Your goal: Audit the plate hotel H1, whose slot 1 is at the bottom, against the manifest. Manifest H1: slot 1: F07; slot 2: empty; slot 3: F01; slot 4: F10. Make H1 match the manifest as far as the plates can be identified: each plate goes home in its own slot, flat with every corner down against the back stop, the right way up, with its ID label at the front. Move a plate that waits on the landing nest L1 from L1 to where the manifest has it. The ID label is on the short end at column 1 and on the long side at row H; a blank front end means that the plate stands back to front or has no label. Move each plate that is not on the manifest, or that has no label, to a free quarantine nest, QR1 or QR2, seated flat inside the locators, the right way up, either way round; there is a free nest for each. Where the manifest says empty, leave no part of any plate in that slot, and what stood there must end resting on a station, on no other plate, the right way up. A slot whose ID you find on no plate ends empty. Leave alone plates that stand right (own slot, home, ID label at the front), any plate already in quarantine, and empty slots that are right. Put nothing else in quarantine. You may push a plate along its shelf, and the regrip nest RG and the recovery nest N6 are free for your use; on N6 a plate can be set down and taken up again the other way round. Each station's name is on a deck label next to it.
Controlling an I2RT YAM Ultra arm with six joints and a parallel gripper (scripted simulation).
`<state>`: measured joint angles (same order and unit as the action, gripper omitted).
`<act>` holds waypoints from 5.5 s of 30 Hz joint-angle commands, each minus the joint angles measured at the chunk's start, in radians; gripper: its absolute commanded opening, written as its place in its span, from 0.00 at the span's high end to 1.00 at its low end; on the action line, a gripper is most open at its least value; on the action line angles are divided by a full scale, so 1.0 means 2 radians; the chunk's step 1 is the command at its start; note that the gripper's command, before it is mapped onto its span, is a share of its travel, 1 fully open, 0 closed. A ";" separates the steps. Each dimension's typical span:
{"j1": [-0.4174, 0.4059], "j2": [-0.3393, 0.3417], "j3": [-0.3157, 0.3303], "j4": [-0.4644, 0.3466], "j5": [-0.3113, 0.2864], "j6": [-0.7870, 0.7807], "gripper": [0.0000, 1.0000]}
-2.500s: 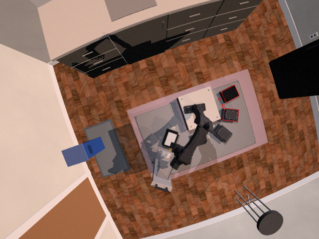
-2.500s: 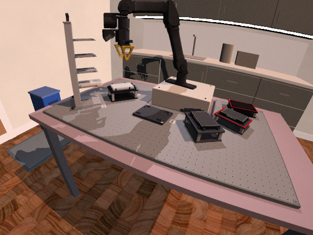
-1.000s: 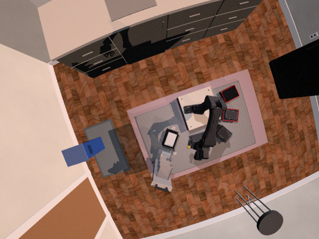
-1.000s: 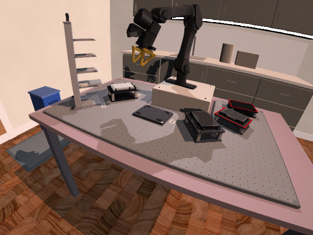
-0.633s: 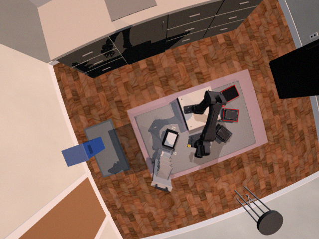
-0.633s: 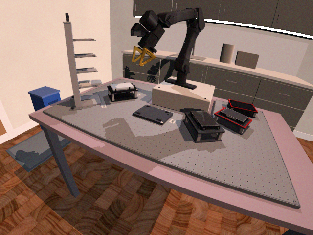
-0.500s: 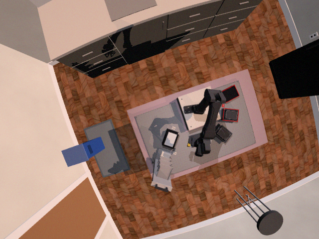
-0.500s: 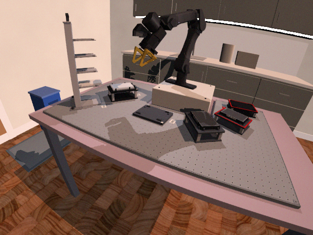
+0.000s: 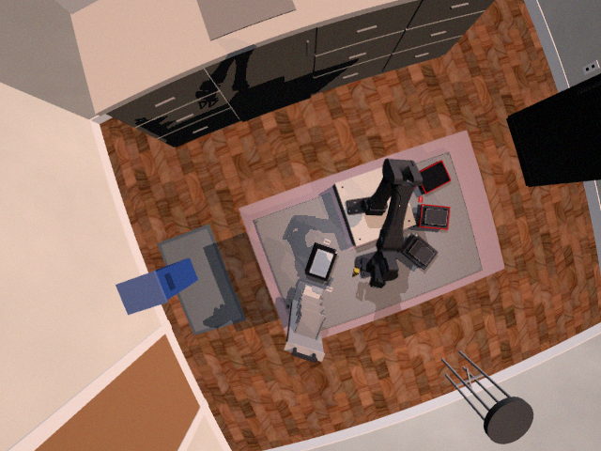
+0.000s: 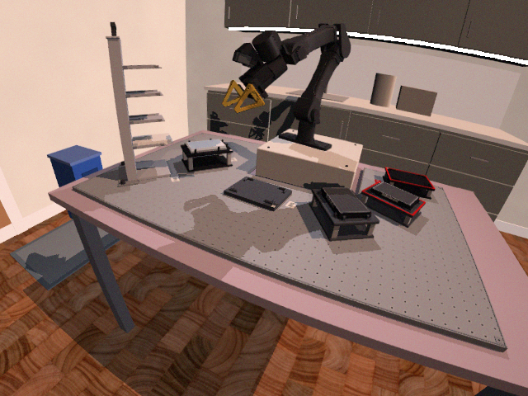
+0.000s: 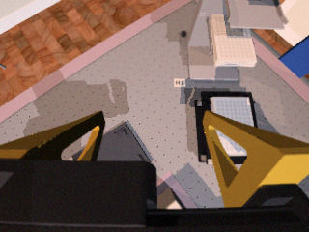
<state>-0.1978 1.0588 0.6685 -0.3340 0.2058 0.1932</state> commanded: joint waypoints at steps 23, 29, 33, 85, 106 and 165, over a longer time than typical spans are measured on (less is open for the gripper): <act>0.130 -0.038 -0.055 0.087 0.128 0.057 0.00; 0.167 -0.033 -0.050 0.075 0.158 0.081 0.00; 0.203 -0.029 -0.045 0.061 0.187 0.107 0.00; 0.429 0.057 -0.011 -0.039 0.349 0.325 0.00; 0.429 0.057 -0.011 -0.038 0.349 0.325 0.00; 0.225 -0.038 -0.047 0.045 0.205 0.123 0.00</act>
<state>0.2695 0.9928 0.5735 -0.2684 0.6518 0.4850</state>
